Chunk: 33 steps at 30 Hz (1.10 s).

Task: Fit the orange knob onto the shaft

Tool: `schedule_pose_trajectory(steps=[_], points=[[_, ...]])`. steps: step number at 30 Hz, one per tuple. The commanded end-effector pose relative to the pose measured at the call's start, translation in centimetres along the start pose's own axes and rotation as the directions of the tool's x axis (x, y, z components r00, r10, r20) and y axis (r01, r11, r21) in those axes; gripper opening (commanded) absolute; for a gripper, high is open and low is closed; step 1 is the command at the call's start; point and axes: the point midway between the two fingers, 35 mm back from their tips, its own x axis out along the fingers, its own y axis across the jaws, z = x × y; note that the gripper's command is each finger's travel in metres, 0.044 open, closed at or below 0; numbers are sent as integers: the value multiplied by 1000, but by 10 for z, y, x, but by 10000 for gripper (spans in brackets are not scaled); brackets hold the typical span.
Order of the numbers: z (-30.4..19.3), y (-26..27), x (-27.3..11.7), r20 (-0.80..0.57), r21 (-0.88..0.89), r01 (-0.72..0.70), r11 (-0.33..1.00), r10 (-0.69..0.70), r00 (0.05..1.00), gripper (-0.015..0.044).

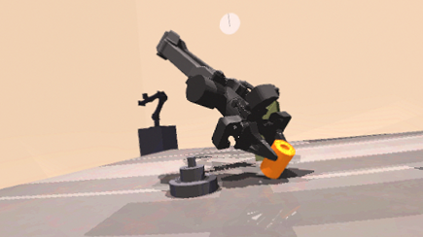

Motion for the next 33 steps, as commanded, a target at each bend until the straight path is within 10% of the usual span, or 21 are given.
schedule_pose_trajectory(steps=[1, 30, 33], points=[[-3, 1, -3, 52, -4, 3, 1000, -2, 999, 179], [-24, 2, -18, 365, -6, 0, 1000, 2, 931, 179], [-23, 2, -16, 371, -3, -4, 1000, 5, 929, 258]])
